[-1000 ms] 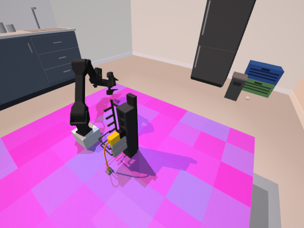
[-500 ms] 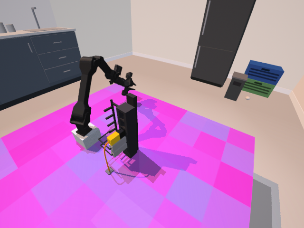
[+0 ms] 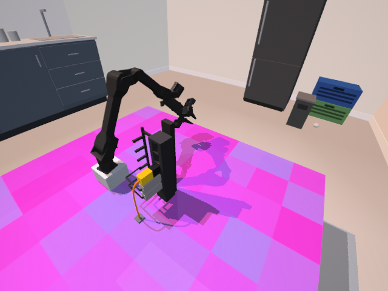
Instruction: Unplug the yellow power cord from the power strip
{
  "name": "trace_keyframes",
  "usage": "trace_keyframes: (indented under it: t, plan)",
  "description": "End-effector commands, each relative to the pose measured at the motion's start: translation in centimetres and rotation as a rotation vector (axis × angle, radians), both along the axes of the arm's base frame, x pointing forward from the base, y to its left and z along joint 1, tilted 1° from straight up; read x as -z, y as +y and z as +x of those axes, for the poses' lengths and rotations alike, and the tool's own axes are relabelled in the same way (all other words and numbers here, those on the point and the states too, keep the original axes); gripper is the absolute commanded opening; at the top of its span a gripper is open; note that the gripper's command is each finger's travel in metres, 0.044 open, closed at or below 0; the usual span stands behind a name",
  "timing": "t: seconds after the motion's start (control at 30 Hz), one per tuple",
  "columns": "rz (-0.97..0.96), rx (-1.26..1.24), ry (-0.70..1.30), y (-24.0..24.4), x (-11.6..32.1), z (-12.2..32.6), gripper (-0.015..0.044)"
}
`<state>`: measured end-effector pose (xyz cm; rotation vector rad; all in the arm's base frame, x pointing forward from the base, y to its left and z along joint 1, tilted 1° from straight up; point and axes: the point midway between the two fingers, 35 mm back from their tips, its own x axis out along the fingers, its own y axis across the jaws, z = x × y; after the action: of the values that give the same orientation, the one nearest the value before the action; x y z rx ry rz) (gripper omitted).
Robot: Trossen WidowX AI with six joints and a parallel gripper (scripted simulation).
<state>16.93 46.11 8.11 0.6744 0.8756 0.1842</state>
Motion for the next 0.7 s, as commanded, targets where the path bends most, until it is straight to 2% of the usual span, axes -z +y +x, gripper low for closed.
trace_keyframes:
  t: [0.0, 0.37, 0.67]
  plan:
    - [-0.039, 0.087, 0.035, -3.3, -1.0, 4.8, 0.0160]
    - [-0.067, 0.360, 0.070, -14.7, -4.3, 17.9, 0.0160]
    - [-0.082, 0.566, 0.086, -27.1, -7.6, 24.5, 0.0160]
